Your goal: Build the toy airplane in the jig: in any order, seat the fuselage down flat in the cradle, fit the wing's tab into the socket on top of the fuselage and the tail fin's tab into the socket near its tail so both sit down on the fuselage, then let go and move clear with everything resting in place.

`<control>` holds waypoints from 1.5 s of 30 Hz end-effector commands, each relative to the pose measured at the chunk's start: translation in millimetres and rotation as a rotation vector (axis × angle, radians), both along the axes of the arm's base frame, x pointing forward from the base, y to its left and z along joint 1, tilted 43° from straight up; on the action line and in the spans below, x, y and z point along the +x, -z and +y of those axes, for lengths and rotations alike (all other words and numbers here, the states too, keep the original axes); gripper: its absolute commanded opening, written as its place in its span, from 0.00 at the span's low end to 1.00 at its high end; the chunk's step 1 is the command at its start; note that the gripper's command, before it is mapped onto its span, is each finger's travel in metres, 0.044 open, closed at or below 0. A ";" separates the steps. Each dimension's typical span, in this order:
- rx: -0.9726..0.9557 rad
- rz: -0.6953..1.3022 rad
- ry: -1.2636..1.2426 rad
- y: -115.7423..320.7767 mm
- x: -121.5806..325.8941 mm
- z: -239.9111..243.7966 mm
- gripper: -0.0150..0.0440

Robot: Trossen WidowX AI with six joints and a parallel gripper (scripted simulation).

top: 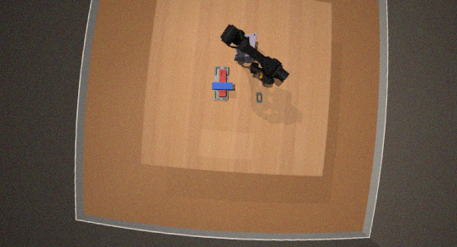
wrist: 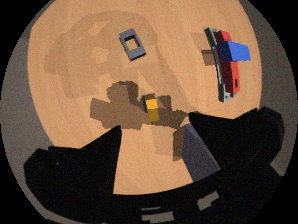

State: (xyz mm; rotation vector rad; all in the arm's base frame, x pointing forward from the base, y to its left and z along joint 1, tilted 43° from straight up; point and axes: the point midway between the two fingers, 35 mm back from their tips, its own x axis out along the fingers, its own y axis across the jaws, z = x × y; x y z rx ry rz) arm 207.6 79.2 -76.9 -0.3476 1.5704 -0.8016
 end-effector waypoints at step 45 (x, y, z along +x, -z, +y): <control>-0.009 0.002 -0.007 61.0 -17.4 -55.5 1.00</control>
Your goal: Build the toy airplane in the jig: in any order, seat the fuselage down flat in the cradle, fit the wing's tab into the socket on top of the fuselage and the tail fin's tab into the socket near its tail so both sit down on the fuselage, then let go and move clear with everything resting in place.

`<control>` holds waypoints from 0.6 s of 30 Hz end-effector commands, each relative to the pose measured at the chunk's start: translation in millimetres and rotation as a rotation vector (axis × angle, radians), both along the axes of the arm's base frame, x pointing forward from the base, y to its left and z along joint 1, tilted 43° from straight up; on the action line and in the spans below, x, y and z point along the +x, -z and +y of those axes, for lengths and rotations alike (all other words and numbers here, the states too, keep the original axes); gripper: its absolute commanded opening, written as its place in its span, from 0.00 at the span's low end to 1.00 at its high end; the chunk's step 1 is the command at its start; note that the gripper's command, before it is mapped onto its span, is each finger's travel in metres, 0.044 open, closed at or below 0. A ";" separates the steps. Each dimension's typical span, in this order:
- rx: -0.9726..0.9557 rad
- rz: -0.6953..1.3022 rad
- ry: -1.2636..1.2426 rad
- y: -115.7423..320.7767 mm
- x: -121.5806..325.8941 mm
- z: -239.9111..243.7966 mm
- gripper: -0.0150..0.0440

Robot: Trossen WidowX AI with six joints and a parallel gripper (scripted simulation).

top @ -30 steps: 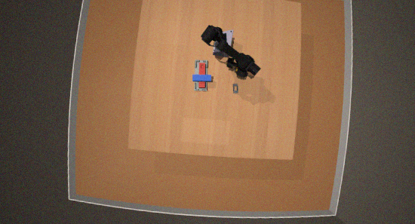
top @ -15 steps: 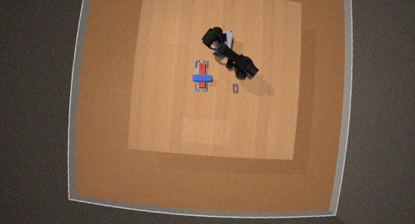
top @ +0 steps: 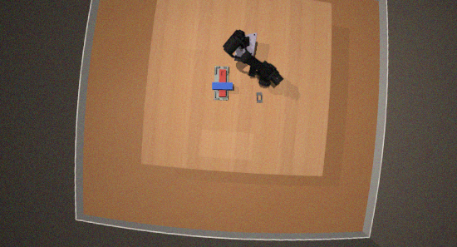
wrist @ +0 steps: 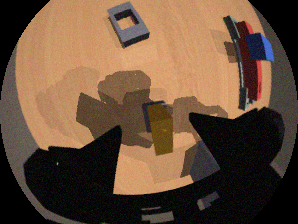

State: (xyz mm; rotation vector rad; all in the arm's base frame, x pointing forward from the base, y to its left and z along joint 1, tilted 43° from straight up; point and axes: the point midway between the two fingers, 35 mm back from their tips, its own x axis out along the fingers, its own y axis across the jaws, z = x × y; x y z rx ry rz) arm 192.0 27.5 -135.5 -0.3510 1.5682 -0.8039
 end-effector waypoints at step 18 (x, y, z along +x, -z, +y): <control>-0.005 0.002 -0.006 2.6 -1.8 -4.0 0.31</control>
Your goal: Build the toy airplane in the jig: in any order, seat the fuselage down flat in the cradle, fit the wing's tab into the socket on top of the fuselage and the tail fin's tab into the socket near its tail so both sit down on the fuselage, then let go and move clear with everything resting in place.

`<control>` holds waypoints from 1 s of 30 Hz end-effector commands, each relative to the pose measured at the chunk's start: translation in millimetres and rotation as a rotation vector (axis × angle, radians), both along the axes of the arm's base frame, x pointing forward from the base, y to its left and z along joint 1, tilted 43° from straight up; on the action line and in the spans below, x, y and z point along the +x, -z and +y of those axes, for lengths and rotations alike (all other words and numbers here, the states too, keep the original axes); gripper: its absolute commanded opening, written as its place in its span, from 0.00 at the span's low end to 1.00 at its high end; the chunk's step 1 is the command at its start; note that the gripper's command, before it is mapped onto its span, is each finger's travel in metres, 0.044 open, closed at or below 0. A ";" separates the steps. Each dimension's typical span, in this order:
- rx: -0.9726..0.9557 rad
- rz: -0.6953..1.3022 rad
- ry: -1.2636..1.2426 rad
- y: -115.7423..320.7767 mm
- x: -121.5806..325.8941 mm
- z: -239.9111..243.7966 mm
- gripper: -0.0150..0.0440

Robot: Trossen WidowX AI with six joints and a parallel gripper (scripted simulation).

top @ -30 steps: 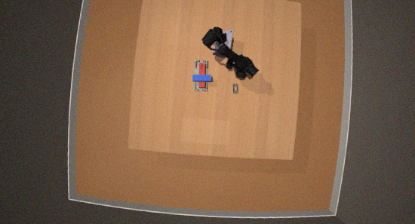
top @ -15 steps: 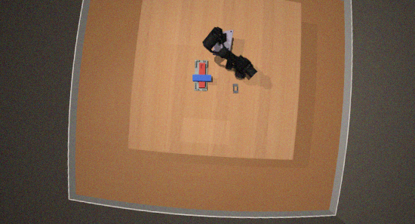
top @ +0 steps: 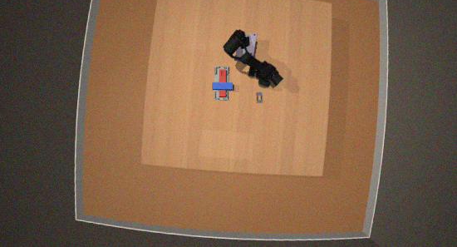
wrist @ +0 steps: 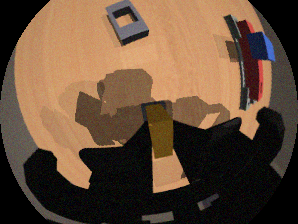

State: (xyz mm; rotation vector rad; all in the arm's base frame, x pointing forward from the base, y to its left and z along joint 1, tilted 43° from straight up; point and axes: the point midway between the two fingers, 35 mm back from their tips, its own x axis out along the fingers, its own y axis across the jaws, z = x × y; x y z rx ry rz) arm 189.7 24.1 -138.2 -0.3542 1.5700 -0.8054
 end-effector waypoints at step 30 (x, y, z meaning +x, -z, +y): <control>0.017 -0.032 -0.043 -37.6 26.0 41.0 0.25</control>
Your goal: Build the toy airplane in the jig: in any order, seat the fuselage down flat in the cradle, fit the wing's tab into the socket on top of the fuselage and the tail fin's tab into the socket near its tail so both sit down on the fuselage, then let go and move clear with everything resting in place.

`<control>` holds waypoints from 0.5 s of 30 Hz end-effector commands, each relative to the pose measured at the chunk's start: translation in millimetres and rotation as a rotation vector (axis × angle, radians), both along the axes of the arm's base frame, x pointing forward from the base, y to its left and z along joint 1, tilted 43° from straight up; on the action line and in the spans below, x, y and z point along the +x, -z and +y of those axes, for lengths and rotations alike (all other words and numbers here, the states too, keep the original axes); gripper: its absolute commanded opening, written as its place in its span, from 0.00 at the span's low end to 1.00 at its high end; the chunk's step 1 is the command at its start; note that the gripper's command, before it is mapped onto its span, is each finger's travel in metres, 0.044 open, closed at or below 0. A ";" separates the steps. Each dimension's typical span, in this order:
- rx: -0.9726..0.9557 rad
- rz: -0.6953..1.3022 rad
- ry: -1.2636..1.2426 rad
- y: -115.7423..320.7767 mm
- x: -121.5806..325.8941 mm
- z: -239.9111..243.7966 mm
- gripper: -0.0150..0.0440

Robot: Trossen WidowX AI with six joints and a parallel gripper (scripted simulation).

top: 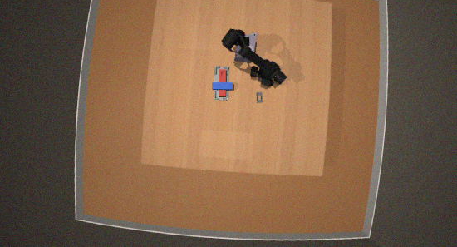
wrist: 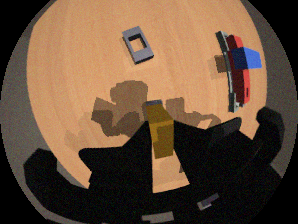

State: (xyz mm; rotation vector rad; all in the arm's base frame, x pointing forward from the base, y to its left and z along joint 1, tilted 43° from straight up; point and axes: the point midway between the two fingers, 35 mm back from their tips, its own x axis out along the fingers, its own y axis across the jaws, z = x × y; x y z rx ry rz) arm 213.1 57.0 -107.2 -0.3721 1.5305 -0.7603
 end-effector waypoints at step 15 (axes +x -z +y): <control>0.001 0.018 0.030 -41.6 3.4 36.7 0.25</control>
